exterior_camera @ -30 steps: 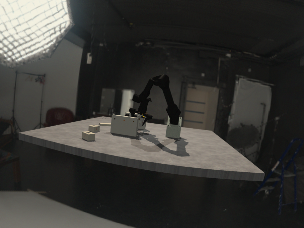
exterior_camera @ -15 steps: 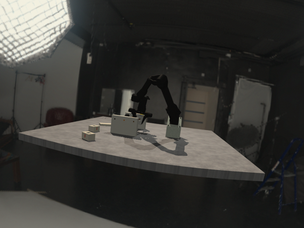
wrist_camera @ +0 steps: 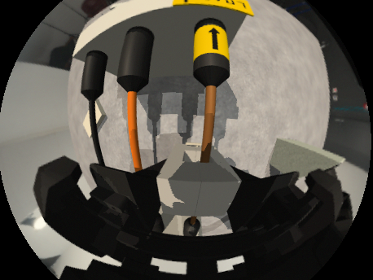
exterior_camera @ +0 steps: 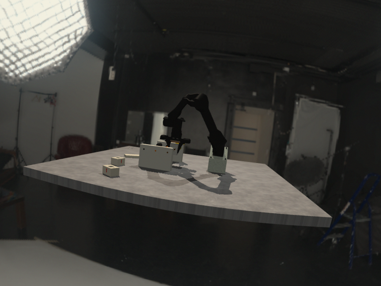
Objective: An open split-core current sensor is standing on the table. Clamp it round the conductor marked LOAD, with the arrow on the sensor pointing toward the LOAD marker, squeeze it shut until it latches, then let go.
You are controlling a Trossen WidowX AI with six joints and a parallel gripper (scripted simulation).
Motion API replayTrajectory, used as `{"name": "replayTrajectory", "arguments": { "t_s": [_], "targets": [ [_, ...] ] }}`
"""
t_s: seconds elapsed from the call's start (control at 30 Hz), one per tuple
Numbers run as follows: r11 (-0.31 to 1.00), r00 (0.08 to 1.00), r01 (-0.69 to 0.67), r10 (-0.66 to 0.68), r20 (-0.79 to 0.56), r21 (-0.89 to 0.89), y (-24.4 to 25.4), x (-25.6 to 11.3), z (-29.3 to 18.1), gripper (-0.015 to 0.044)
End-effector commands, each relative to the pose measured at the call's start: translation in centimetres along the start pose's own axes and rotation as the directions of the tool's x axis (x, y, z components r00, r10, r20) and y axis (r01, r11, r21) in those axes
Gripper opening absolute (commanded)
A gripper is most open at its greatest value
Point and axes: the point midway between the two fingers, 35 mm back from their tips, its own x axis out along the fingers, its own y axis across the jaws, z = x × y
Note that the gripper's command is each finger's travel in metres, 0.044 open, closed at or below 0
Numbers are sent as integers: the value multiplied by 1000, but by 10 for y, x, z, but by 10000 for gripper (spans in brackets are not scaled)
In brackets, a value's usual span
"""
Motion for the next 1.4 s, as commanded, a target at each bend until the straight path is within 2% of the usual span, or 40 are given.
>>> {"name": "replayTrajectory", "arguments": {
  "t_s": [0.0,0.13,0.7,0.83,1.37],
  "targets": [
    [1000,1000,-2,2,0,2,0,0,0,0],
    [1000,1000,-2,2,0,2,0,0,0,0],
    [1000,1000,8,-8,0,2,0,0,0,440],
    [1000,1000,1,-1,0,0,0,0,0,335],
    [1000,1000,1,-1,0,0,0,0,0,225]
  ]
}}
